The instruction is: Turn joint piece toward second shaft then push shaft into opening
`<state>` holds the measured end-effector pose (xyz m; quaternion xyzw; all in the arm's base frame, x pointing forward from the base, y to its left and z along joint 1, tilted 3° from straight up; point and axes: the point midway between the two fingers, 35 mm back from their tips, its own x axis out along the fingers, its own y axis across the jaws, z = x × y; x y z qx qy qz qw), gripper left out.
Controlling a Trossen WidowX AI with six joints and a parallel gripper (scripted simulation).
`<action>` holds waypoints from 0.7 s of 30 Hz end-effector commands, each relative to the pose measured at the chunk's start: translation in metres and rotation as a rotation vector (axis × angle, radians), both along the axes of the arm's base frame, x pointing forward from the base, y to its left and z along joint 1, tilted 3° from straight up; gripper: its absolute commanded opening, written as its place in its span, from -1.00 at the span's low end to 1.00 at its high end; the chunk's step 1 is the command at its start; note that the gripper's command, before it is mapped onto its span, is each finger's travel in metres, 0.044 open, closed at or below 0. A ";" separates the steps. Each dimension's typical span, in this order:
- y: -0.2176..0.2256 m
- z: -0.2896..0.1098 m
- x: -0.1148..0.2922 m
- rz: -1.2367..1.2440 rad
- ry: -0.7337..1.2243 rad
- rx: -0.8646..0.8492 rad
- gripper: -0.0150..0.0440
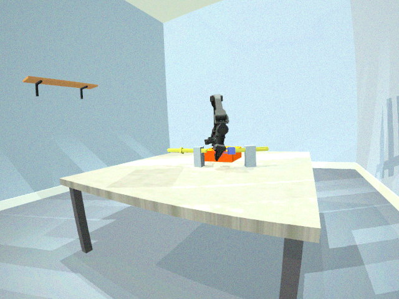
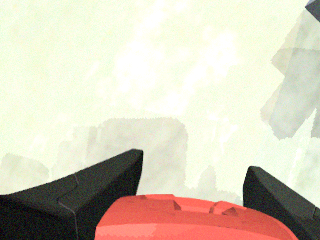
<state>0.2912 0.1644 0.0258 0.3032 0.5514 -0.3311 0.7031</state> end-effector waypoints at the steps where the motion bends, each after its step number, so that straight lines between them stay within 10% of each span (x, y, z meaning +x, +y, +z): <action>1: 0.000 0.000 0.000 0.000 0.000 0.000 -0.49; 21: 0.000 0.000 0.000 0.000 0.000 0.000 1.00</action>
